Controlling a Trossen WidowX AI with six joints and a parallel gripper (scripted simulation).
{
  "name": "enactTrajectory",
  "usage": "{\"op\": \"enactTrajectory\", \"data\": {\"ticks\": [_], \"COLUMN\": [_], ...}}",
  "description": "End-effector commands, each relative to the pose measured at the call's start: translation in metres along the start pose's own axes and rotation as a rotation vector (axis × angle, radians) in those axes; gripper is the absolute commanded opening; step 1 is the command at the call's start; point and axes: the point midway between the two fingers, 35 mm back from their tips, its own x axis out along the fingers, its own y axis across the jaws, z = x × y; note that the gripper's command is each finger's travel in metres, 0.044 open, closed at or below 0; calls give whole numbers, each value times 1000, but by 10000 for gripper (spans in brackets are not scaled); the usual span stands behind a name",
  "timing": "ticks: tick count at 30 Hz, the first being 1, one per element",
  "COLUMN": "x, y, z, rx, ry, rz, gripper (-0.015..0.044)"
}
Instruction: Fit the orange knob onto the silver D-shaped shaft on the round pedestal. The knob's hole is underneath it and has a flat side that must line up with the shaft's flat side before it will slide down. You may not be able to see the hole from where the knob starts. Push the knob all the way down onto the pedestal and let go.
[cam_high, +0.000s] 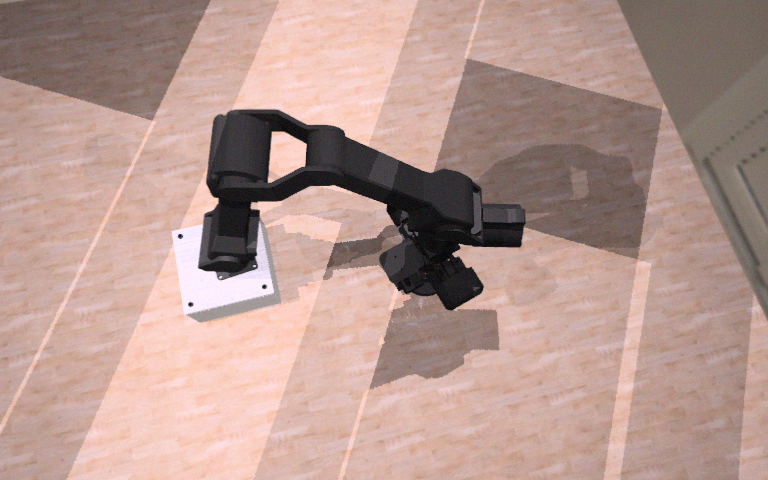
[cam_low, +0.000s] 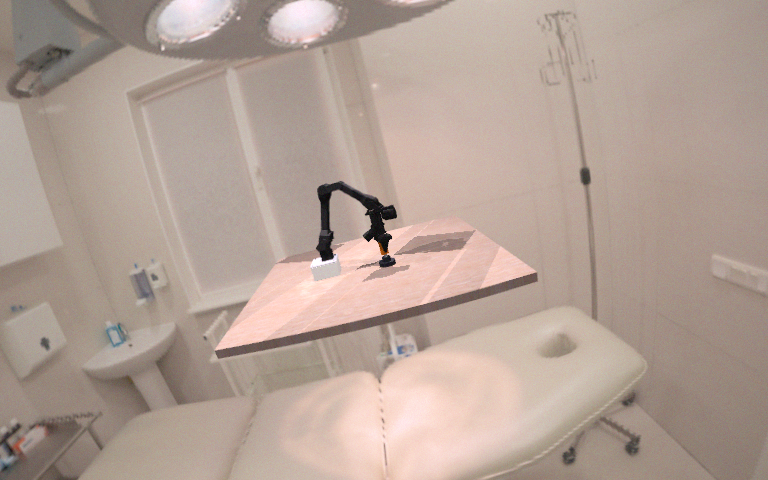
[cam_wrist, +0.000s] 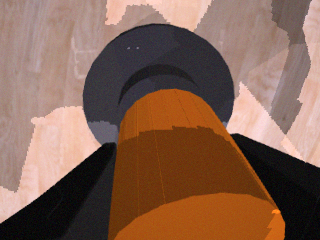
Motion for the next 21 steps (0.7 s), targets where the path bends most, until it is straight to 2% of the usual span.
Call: {"op": "enactTrajectory", "data": {"ticks": [1, 21], "x": [-1, -5], "y": [0, 2], "z": [2, 0], "rx": [3, 56], "ry": [-3, -3], "rz": [0, 0], "gripper": [0, 0]}}
